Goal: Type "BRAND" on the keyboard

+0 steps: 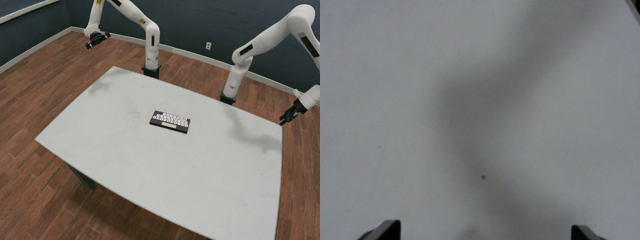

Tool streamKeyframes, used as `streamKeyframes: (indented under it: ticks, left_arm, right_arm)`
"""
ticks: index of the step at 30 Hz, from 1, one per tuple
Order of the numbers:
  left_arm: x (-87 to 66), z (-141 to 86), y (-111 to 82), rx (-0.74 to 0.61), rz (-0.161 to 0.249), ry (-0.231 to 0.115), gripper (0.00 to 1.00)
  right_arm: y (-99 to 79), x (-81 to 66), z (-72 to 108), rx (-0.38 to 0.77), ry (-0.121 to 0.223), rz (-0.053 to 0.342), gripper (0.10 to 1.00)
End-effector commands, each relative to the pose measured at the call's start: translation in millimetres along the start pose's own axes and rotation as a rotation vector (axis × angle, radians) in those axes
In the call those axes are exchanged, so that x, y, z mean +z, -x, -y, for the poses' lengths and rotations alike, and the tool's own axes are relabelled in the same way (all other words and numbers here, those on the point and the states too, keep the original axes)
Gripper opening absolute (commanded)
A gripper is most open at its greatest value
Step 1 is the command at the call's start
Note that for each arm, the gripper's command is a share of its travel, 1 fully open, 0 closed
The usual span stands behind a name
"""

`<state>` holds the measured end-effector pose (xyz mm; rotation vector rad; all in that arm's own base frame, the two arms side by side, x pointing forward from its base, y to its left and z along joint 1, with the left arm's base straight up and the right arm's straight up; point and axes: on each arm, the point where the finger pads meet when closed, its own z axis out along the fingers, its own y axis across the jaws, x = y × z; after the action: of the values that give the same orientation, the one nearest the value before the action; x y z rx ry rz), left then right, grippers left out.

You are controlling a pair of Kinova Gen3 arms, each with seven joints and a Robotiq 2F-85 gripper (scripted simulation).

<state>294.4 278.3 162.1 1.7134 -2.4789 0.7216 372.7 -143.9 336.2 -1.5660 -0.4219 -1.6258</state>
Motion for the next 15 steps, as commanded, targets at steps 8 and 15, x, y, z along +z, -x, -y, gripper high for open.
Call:
streamKeyframes:
  ticks: [8,15]
  left_arm:
    - [-24.8,-40.9,18.2,-0.036,0.067,0.042,1.000]
    - [-37.6,-63.4,25.9,-0.061,0.100,0.064,1.000]
  right_arm:
    - [-0.5,0.1,0.2,-0.001,0.000,0.000,1.000]
    - [-0.5,0.1,0.2,-0.001,0.000,0.000,1.000]
